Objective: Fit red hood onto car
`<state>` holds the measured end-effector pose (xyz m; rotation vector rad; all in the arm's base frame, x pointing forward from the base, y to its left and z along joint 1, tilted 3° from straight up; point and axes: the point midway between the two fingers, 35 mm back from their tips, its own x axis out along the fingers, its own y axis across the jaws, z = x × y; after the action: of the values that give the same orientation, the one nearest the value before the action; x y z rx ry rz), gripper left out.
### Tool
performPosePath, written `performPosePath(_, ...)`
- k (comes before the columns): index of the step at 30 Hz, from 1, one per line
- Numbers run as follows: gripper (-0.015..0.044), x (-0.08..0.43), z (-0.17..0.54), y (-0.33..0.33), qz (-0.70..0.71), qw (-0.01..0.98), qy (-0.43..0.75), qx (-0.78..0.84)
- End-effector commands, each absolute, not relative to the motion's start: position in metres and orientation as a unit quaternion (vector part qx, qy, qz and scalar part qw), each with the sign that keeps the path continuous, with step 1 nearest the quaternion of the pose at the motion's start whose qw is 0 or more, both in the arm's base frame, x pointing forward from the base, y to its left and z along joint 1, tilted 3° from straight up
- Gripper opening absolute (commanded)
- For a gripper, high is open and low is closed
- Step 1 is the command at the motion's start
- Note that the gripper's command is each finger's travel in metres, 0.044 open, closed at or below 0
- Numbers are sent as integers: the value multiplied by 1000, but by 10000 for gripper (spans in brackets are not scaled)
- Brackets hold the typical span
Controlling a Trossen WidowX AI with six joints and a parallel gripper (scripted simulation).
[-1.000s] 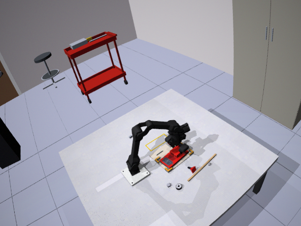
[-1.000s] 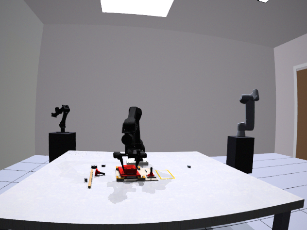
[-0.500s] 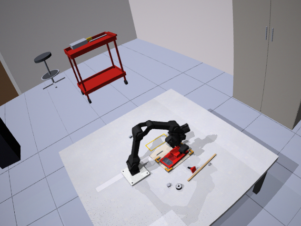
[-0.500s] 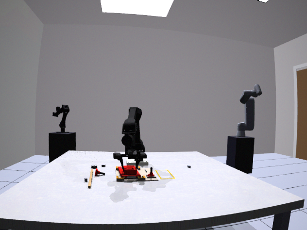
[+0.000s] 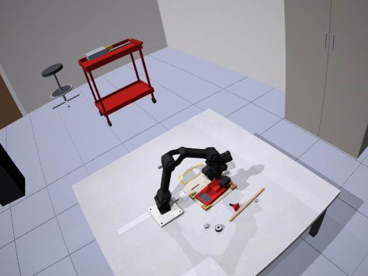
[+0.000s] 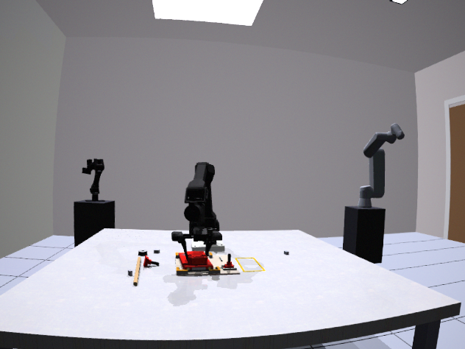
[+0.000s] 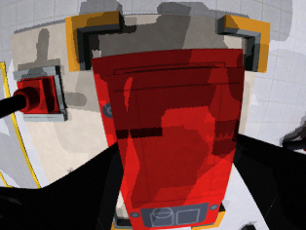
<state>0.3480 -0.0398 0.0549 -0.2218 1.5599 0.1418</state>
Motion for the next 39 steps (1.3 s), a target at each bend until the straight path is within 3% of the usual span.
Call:
performPosePath(1,394,348,55,-40,64,703,701,-100)
performPosePath(3,440,348,55,-40,64,703,701,-100)
performPosePath(14,440,348,125,-37,65,703,701,-99)
performPosePath(39,440,348,127,-36,65,703,701,-99)
